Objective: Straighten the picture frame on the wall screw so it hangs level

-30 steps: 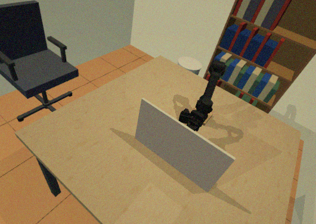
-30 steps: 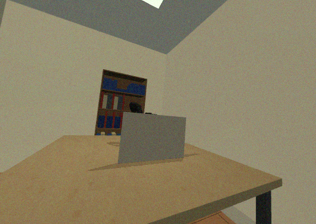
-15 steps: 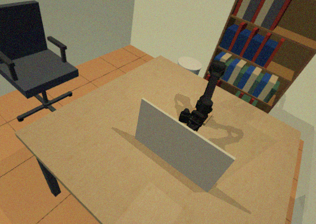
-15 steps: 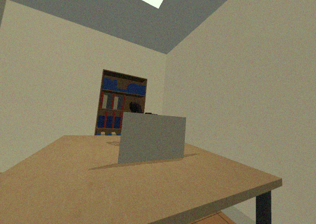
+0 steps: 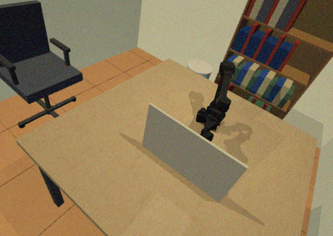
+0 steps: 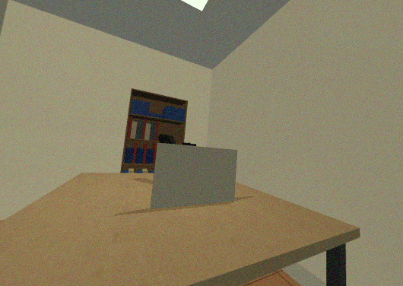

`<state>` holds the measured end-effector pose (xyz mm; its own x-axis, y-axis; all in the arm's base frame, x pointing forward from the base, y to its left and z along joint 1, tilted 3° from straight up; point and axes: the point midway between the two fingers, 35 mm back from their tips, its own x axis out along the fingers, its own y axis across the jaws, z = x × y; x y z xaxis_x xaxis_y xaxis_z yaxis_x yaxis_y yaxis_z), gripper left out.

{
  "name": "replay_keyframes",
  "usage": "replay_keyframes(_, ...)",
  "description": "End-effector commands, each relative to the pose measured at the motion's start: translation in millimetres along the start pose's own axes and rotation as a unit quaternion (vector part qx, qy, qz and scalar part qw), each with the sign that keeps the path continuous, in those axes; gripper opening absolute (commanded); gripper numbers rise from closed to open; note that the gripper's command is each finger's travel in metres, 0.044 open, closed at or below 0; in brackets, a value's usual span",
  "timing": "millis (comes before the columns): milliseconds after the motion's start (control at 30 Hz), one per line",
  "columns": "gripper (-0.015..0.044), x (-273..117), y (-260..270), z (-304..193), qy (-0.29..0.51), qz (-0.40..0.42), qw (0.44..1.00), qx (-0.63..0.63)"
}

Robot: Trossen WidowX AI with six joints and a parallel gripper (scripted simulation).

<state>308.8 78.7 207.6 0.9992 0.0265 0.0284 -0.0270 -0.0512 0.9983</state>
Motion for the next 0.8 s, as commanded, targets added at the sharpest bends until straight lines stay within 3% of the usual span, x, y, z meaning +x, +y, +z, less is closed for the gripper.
replay_keyframes(0, 0.0260, -25.4, -8.0, 3.2, -0.002, -0.004, 1.000, 0.017)
replay_keyframes(200, 0.0260, -34.4, -4.9, 0.3, 0.000, -0.002, 1.000, 0.022)
replay_keyframes(633, 0.0260, -126.3, 29.3, 2.7, -0.002, -0.009, 1.000, 0.025)
replay_keyframes(767, 0.0260, -134.8, 30.2, 9.7, -0.003, -0.010, 1.000, 0.025)
